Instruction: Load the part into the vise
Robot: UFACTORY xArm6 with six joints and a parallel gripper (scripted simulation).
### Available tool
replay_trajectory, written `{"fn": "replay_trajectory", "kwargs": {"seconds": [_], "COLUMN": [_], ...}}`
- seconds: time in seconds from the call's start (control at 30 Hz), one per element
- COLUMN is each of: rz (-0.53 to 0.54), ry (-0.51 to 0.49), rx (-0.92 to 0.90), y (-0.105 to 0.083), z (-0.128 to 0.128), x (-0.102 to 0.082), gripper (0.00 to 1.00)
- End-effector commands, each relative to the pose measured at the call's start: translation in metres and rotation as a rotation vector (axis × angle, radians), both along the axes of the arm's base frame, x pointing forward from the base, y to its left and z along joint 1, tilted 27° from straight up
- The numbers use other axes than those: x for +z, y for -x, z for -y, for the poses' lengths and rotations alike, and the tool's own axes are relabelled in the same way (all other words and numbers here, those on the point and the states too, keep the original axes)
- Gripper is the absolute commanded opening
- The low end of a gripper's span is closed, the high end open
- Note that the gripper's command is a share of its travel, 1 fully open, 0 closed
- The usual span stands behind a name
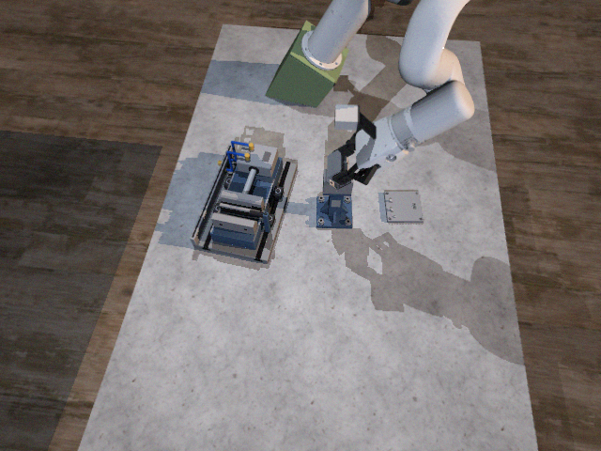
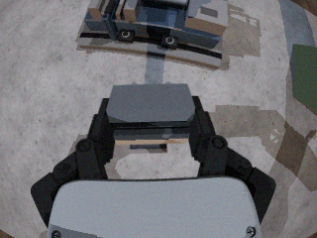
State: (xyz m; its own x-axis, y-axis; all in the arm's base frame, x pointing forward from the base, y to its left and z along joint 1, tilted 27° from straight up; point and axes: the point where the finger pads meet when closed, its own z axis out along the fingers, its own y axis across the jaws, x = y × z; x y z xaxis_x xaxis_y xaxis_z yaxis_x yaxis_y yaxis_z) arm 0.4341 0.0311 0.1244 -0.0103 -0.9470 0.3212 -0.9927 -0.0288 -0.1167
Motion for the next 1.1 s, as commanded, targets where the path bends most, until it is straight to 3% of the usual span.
{"fn": "replay_trajectory", "kwargs": {"seconds": [0.0,1.07], "rz": [0.003,0.001], "ry": [-0.001,-0.078], "rx": [-0.001,0.009], "y": [-0.0011,0.0002], "z": [0.0001,0.0009], "x": [0.0014,0.0012], "gripper": [0.00,0.00]}}
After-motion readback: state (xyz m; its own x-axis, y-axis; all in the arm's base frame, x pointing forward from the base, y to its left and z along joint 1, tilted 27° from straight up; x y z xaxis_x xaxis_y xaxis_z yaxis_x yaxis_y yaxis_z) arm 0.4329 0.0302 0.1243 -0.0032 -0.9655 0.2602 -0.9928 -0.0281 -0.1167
